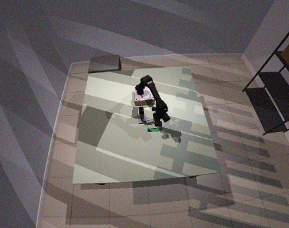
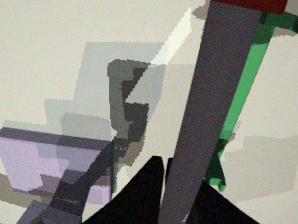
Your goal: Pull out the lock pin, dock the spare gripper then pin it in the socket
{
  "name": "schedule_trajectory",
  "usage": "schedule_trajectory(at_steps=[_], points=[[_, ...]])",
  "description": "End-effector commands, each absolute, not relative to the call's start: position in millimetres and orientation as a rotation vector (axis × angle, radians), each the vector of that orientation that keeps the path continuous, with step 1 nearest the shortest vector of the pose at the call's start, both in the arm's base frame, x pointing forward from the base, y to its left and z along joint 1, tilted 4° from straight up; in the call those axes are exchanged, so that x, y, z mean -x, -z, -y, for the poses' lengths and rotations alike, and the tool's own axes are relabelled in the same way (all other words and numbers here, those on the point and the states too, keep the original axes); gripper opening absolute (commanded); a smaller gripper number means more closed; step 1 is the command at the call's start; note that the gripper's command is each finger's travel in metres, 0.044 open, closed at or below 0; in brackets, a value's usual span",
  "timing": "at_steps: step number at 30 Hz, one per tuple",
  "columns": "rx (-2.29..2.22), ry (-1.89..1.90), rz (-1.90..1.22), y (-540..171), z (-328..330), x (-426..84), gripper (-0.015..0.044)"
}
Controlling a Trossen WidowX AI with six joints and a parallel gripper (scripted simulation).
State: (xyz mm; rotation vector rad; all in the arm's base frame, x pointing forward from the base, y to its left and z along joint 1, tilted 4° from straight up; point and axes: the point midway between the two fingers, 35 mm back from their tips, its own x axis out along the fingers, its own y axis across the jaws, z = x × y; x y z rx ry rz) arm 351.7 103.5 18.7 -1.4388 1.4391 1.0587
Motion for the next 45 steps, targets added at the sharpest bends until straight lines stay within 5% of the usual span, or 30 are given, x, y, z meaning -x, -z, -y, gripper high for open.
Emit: schedule_trajectory(at_steps=[1,22,45], points=[[1.431,-1.057,-1.435,-21,-106,-339,0.0],[1.435,-1.067,-1.435,-26,-107,-279,0.0],[1.433,-1.073,-1.431,25,-99,-281,0.0]])
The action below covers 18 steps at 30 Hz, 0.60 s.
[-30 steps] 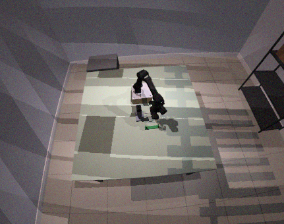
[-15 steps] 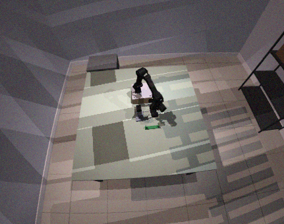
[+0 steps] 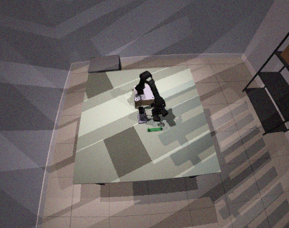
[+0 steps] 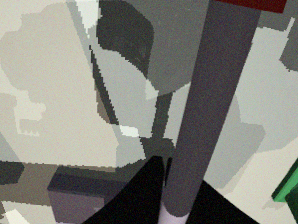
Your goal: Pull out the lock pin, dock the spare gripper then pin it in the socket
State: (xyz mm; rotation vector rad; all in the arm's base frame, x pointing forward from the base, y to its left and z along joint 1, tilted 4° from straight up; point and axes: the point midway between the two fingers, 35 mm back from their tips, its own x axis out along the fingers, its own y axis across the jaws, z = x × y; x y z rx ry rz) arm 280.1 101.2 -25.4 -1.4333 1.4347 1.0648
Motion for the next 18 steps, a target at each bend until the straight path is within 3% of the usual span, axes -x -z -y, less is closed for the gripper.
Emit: schedule_trajectory(at_steps=[1,18], points=[[1.433,-1.072,-1.431,24,-99,-281,0.0],[1.433,-1.072,-1.431,24,-86,-280,0.0]])
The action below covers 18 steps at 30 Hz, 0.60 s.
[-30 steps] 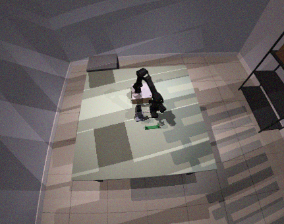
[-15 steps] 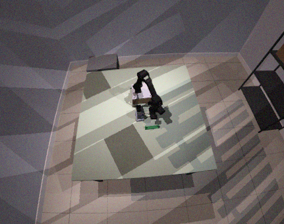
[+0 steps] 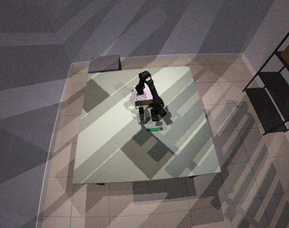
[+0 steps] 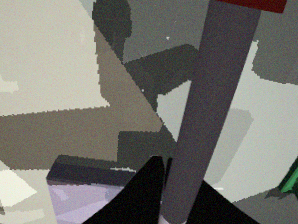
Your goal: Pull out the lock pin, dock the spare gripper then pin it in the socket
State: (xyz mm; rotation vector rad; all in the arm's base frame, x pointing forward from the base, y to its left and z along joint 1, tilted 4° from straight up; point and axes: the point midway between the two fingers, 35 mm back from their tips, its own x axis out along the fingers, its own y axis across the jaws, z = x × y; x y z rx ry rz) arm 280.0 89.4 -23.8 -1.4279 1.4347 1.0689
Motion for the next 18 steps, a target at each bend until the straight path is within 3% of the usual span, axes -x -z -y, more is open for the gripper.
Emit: schedule_trajectory(at_steps=[1,18], points=[[1.433,-1.072,-1.432,24,-86,-280,0.0],[1.432,-1.076,-1.434,23,-76,-279,0.0]])
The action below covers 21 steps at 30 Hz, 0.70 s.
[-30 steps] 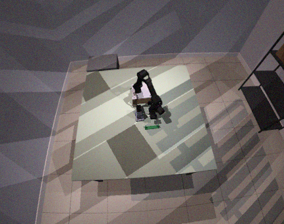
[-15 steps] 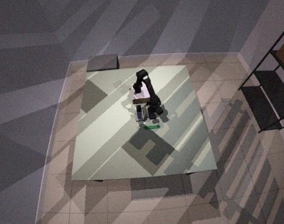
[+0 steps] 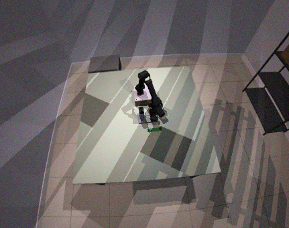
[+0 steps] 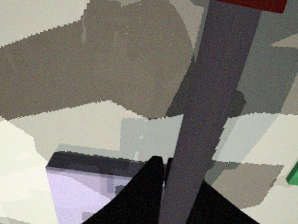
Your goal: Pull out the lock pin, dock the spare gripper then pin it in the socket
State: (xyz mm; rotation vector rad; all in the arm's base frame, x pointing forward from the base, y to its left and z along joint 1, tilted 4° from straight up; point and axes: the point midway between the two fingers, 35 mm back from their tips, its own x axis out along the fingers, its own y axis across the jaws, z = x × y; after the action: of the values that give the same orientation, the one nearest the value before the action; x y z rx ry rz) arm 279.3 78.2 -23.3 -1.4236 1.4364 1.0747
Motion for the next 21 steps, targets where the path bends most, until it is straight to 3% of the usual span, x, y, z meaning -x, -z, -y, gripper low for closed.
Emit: schedule_trajectory(at_steps=[1,21], points=[[1.432,-1.076,-1.434,23,-75,-279,0.0],[1.428,-1.083,-1.44,22,-63,-280,0.0]])
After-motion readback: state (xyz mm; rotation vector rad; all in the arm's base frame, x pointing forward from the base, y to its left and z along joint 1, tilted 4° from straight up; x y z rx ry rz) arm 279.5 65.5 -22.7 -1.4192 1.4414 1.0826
